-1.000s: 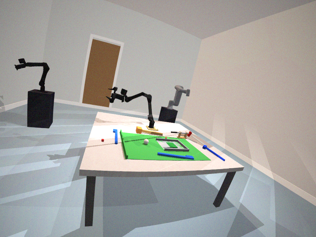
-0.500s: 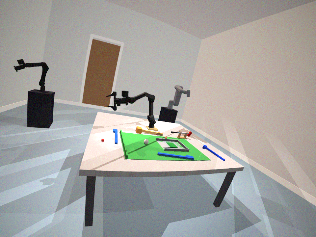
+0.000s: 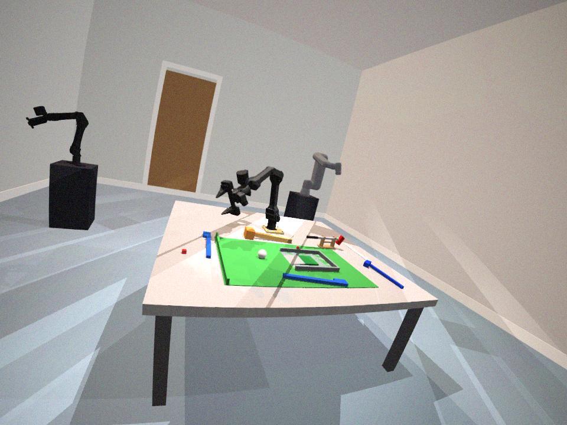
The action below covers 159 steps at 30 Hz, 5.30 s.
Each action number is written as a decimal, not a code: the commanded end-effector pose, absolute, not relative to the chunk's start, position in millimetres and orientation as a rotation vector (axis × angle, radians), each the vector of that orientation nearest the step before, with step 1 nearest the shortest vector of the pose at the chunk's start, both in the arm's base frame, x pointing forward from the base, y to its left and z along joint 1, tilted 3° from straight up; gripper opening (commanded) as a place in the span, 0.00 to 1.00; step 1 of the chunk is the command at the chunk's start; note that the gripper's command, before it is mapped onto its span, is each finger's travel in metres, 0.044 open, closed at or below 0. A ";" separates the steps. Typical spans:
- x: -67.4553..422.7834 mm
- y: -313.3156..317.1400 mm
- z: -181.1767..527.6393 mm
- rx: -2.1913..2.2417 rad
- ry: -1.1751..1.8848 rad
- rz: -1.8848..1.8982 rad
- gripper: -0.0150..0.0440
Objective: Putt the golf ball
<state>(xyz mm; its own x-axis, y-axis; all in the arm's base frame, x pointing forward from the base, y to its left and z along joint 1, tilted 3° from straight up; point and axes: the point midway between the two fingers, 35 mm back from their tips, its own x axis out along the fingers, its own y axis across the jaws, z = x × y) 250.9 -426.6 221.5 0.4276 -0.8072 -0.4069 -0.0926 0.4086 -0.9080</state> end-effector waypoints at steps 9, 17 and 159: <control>370.1 -268.0 186.5 -1.041 0.901 -0.078 1.00; 400.6 -143.5 162.8 -1.039 0.866 0.264 1.00; 309.9 50.3 151.1 -0.768 1.218 0.920 0.25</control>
